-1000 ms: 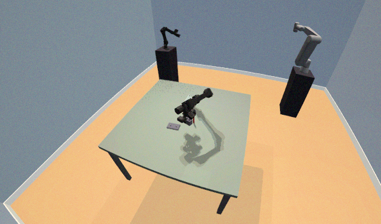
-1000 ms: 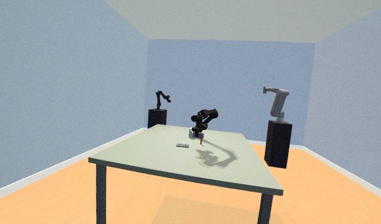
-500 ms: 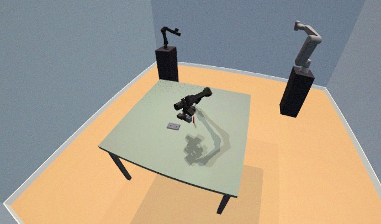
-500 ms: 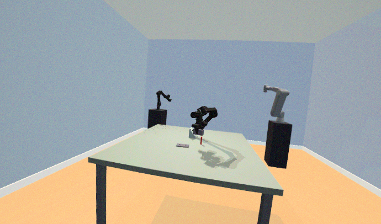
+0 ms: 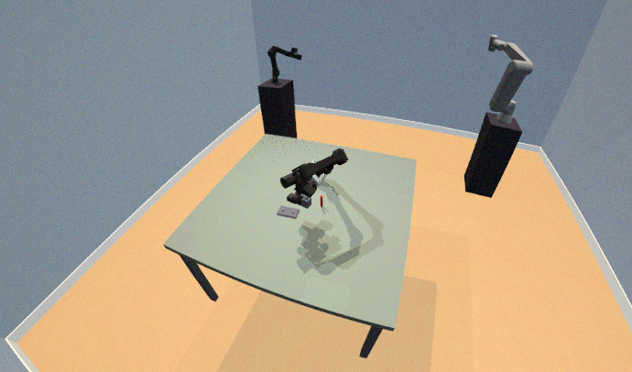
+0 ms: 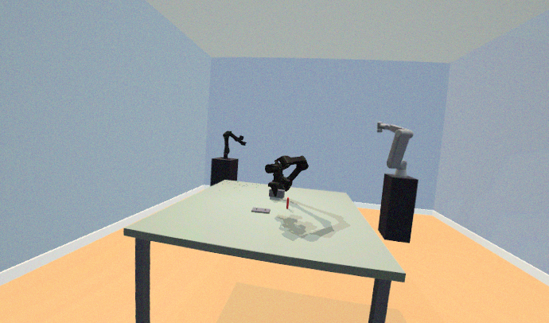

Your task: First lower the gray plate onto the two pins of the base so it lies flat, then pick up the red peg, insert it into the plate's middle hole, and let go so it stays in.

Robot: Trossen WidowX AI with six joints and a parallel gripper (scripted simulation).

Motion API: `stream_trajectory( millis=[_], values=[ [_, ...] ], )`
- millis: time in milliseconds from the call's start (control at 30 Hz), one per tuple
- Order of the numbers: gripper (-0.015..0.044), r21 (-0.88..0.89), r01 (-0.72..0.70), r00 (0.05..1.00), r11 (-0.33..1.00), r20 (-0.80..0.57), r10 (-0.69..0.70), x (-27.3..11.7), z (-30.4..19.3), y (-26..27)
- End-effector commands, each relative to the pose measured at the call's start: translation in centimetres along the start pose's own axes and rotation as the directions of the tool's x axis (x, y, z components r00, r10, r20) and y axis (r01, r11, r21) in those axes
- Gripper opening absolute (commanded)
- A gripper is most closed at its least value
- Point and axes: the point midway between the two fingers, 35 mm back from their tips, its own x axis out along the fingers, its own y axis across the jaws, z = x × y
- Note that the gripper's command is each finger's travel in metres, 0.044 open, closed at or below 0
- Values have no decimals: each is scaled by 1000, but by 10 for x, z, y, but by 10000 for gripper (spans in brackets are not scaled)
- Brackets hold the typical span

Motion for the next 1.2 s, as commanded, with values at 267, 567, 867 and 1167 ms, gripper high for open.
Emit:
stream_trajectory(
  millis=[267,567,867,1167],
  values=[
    [0,-98,-13,1000,995,-5,13,20,-38,-8],
    [0,-177,-21,1000,984,-8,20,34,-63,-12],
    [0,-255,-29,1000,966,-9,27,50,-87,-15],
    [0,-293,-32,999,955,-10,31,57,-99,-15]
  ],
)
